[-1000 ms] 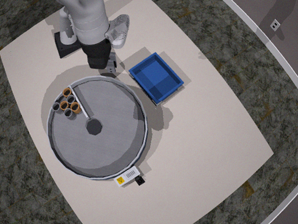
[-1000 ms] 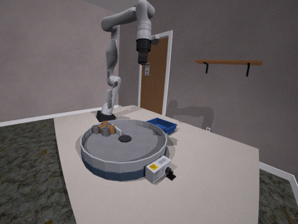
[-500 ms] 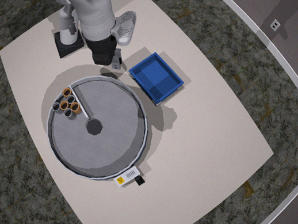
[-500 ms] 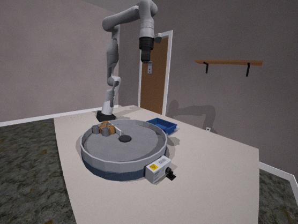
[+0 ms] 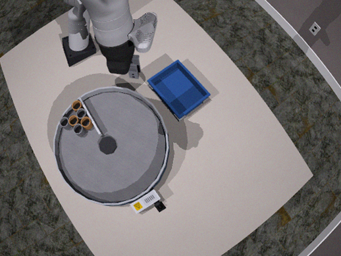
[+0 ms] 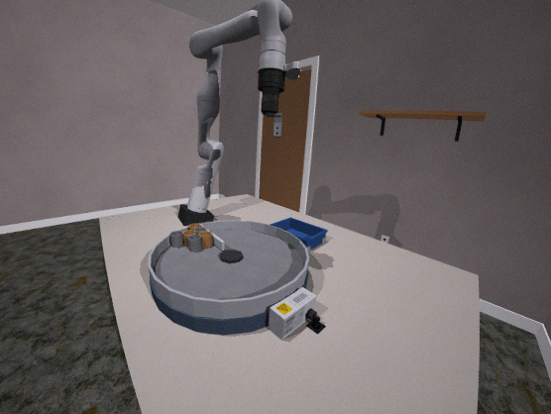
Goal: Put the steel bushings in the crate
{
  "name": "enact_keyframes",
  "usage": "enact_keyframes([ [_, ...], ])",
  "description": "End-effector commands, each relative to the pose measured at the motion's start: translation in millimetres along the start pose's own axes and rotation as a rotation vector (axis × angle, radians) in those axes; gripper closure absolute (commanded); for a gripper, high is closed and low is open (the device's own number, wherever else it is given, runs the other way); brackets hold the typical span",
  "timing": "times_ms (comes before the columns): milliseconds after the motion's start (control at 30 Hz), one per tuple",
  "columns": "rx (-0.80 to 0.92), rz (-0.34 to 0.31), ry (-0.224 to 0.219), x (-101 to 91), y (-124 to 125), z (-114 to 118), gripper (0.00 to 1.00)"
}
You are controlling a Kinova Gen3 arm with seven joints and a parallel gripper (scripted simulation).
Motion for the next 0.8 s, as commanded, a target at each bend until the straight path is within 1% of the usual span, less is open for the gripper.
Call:
enact_keyframes([
  [0,0.009,-0.005,0.005,0.1,-1.3,0.5,0.66],
  [133,0.0,0.001,-0.001,-0.5,0.3,0.0,0.66],
  [767,0.0,0.001,-0.001,-0.5,0.3,0.0,0.66],
])
Point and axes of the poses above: the point where the finger pads meet when closed, its own x axis out along the fingers, its own z axis across the jaws, y = z × x, the point moved 5 cm from there along -x, back along the fingers, and after that the axes turned 14 degrees about x, right-handed, at the moved point
